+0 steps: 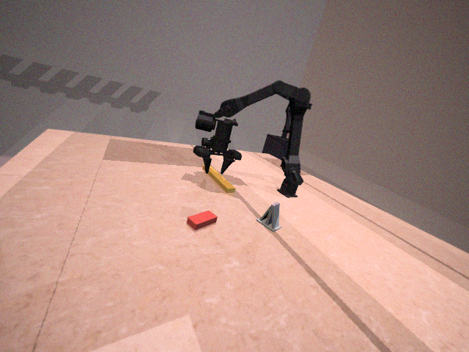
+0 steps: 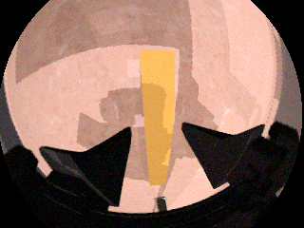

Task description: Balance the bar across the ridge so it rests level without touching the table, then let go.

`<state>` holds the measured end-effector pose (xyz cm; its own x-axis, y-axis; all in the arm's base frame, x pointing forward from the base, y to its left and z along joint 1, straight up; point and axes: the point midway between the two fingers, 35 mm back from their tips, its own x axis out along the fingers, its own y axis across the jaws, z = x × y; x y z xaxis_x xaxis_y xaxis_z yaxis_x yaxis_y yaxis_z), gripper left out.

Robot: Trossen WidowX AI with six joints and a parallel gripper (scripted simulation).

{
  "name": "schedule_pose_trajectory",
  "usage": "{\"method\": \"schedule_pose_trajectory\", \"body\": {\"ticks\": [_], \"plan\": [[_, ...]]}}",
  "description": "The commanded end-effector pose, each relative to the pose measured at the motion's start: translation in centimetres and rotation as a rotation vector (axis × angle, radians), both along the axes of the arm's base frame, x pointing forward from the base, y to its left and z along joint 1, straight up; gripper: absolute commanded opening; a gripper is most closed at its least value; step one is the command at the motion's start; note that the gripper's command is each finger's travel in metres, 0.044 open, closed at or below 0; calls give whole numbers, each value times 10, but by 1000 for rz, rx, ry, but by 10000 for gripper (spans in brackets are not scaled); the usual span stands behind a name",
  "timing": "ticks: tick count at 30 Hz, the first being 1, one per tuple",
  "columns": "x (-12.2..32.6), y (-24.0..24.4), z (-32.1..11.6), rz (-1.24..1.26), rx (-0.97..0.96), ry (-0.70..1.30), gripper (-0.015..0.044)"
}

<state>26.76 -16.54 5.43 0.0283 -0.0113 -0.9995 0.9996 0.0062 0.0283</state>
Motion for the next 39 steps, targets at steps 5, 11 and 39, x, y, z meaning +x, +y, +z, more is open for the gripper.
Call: {"method": "schedule_pose_trajectory", "body": {"ticks": [5,11,39], "plan": [[-1,0,-6,-6,-3,4,315],[-1,0,-6,-6,-3,4,315],[1,-1,13,-1,1,3,0]]}}
